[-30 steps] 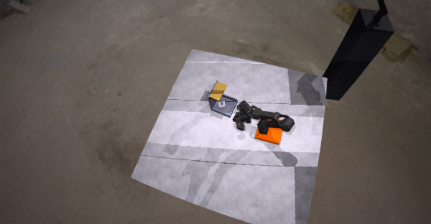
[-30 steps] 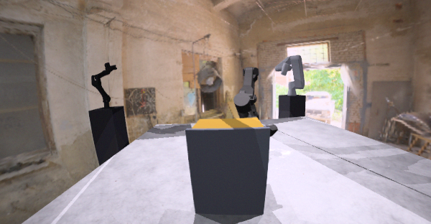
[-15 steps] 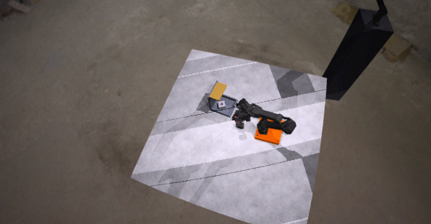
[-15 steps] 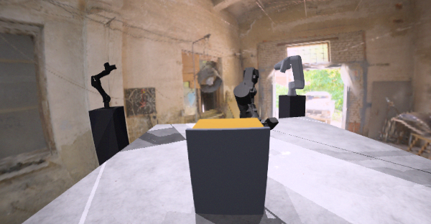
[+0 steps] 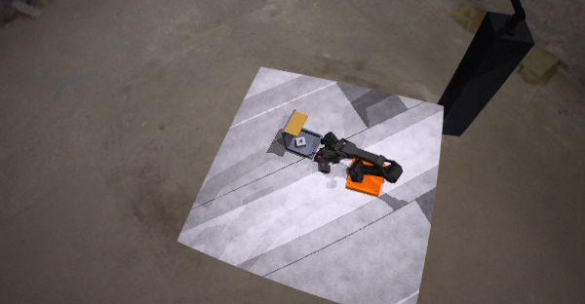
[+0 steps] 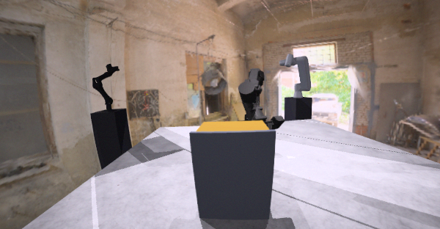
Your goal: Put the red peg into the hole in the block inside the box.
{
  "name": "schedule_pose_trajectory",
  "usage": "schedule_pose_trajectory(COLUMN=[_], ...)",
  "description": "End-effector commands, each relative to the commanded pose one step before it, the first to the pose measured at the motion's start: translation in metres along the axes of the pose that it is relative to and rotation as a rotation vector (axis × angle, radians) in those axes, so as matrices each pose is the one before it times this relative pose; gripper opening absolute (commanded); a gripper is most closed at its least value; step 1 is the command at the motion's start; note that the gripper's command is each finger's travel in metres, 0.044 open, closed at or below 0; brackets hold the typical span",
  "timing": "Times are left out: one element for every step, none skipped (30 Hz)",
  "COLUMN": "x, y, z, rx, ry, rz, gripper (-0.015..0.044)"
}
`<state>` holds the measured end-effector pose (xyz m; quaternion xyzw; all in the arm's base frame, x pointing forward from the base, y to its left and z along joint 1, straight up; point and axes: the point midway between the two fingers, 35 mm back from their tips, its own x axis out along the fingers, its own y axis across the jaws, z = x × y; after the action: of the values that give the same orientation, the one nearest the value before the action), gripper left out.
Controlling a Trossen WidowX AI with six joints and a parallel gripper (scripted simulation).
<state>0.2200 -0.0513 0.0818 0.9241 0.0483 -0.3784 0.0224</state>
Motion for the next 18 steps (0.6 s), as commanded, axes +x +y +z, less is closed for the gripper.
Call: schedule_pose_trajectory(x=[0.00015,0.00035,0.00036,0.00037,0.00038,0.00039,0.0004,0.00041,0.00042,0.00043,0.00044,0.00045,0.00046,0.00047,0.00048,0.00049,0.00049,0.0005], y=[0.00619,0.00136,0.00136,0.00137,0.00137,0.00138,0.00138,0.00139,0.00139,0.0014,0.0014,0.00141,0.00141,0.00142,0.00142,0.00143,0.00143,0.00144], z=[-0.00541,-0.00084,-0.00084,-0.00083,-0.00083,-0.00083,-0.00082,-0.00082,-0.00081,-0.00081,-0.0008,-0.0008,-0.00079,-0.00079,-0.00078,-0.00078,-0.00077,-0.00077], rx=[0.01,0.0023,0.0023,0.0023,0.0023,0.0023,0.0023,0.0023,0.0023,0.0023,0.0023,0.0023,0.0023,0.0023,0.0023,0.0023,0.0023,0.0023], ry=[0.00338,0.00005,0.00005,0.00005,0.00005,0.00005,0.00005,0.00005,0.00005,0.00005,0.00005,0.00005,0.00005,0.00005,0.00006,0.00006,0.00006,0.00006], rz=[0.01513,0.00247,0.00247,0.00247,0.00247,0.00248,0.00248,0.00248,0.00248,0.00248,0.00248,0.00248,0.00248,0.00248,0.00248,0.00248,0.00248,0.00248], gripper=[0.0,0.0,0.0,0.0,0.0,0.0,0.0,0.0,0.0,0.0,0.0,0.0,0.0,0.0,0.0,0.0,0.0,0.0])
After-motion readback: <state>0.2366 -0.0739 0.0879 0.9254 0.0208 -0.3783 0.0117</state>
